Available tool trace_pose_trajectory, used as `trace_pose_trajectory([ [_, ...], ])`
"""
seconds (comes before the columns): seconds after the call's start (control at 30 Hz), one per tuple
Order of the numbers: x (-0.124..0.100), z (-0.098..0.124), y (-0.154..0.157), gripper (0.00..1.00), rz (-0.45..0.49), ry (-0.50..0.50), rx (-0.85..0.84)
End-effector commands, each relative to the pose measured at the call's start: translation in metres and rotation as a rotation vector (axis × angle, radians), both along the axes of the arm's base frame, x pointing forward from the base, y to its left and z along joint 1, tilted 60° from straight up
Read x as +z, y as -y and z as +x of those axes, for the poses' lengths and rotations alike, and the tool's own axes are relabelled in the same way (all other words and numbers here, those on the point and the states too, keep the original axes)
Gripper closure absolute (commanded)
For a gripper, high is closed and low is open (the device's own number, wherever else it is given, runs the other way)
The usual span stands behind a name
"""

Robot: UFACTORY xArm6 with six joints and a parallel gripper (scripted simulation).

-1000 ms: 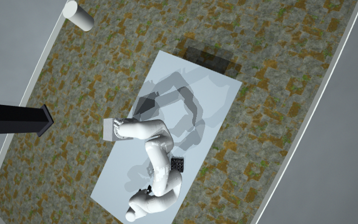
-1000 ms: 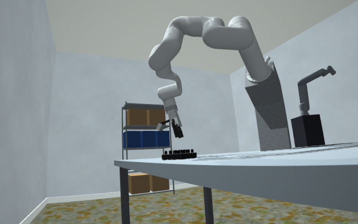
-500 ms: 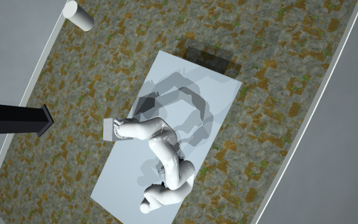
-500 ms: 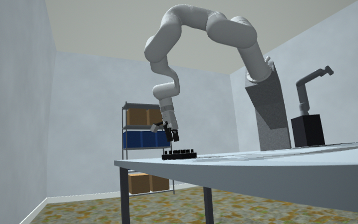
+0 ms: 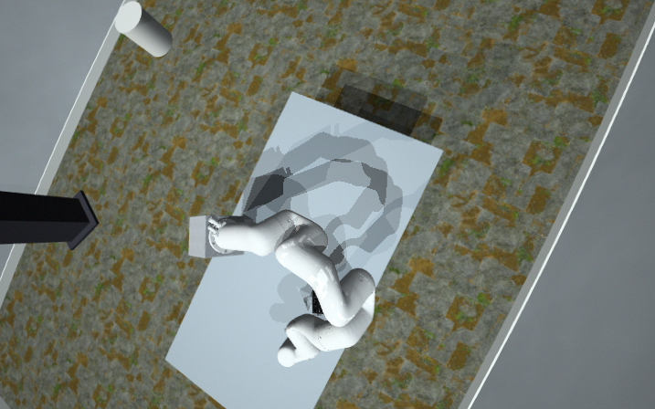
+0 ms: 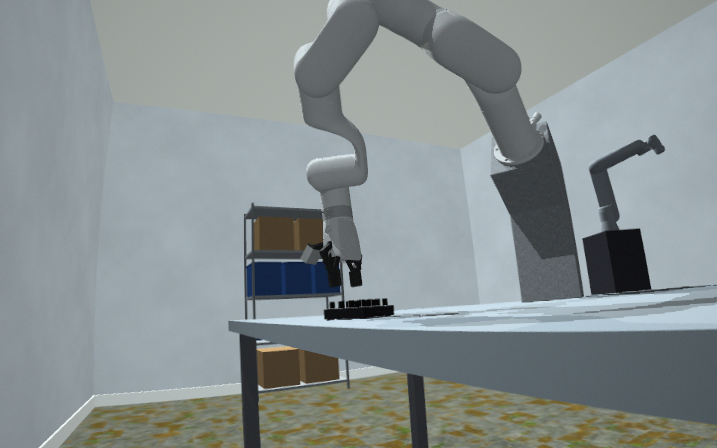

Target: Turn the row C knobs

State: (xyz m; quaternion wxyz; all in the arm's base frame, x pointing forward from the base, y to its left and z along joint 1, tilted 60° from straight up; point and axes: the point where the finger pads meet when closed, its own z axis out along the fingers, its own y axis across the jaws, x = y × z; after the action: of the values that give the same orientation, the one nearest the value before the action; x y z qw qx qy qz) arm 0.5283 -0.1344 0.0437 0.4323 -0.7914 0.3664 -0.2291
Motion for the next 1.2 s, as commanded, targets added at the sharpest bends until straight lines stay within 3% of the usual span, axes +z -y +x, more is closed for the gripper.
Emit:
trace_pose_trajectory([
  [0.0, 0.024, -0.005, -0.032, 0.00, 0.043, -0.022, -0.078],
  [0.27, 0.046, -0.020, -0.072, 0.00, 0.119, -0.054, -0.153],
  [1.17, 0.046, -0.020, -0.072, 0.00, 0.121, -0.054, -0.154],
])
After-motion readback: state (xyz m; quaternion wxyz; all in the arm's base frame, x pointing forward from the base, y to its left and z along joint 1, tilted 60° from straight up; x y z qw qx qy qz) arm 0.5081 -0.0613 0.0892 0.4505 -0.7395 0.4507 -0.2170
